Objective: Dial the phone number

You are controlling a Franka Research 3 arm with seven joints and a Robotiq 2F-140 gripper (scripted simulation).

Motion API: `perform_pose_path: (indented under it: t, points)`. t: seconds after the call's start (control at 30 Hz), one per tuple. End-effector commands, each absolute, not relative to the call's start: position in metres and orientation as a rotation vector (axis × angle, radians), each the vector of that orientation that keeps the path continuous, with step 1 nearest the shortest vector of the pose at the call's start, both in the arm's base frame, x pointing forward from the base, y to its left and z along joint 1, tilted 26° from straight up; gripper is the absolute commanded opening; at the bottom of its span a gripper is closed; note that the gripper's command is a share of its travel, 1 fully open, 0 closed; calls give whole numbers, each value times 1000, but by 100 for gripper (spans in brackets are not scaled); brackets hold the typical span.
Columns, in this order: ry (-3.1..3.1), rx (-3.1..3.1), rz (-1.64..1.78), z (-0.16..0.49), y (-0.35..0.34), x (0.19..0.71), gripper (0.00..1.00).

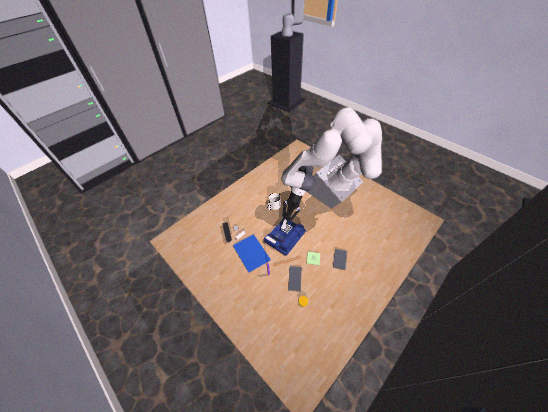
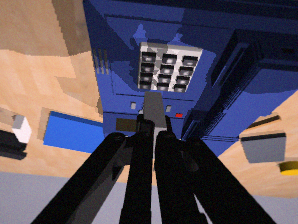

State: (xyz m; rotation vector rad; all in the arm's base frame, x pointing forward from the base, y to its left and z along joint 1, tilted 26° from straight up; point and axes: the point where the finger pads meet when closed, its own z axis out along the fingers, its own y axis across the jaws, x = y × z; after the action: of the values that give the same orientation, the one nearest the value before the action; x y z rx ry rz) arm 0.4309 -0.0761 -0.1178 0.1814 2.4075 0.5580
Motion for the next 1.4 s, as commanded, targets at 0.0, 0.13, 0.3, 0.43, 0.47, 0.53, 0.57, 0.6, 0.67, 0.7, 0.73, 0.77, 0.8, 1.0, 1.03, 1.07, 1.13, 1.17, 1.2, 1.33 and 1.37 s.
perform_pose_path:
  t: [0.0, 0.13, 0.3, 0.43, 0.47, 0.53, 0.57, 0.6, 0.67, 0.7, 0.73, 0.77, 0.8, 1.0, 1.03, 1.07, 1.13, 1.17, 1.2, 1.33, 1.37]
  points:
    - [2407, 185, 564, -120, -79, 426, 0]
    - [2407, 185, 564, -122, -82, 424, 0]
    - [2407, 185, 564, -122, -82, 424, 0]
    - [2407, 185, 564, -122, -82, 424, 0]
    - [2407, 185, 564, -123, -82, 424, 0]
    - [2407, 185, 564, -124, -82, 424, 0]
    - [2407, 185, 564, -125, -81, 424, 0]
    - [2407, 185, 564, -125, -81, 424, 0]
    - [2407, 185, 564, -127, -80, 424, 0]
    - [2407, 185, 564, -127, -80, 424, 0]
    - [2407, 185, 564, -127, -80, 424, 0]
    - [2407, 185, 564, -128, -80, 424, 0]
    - [2407, 185, 564, -128, -80, 424, 0]
    - [2407, 185, 564, -128, -79, 424, 0]
    - [2407, 185, 564, -128, -79, 424, 0]
    - [2407, 185, 564, -128, -79, 424, 0]
    - [2407, 185, 564, -129, -79, 424, 0]
    - [2407, 185, 564, -129, -79, 424, 0]
    - [2407, 185, 564, -129, -79, 424, 0]
    - [2407, 185, 564, -129, -79, 424, 0]
    - [2407, 185, 564, -129, -79, 424, 0]
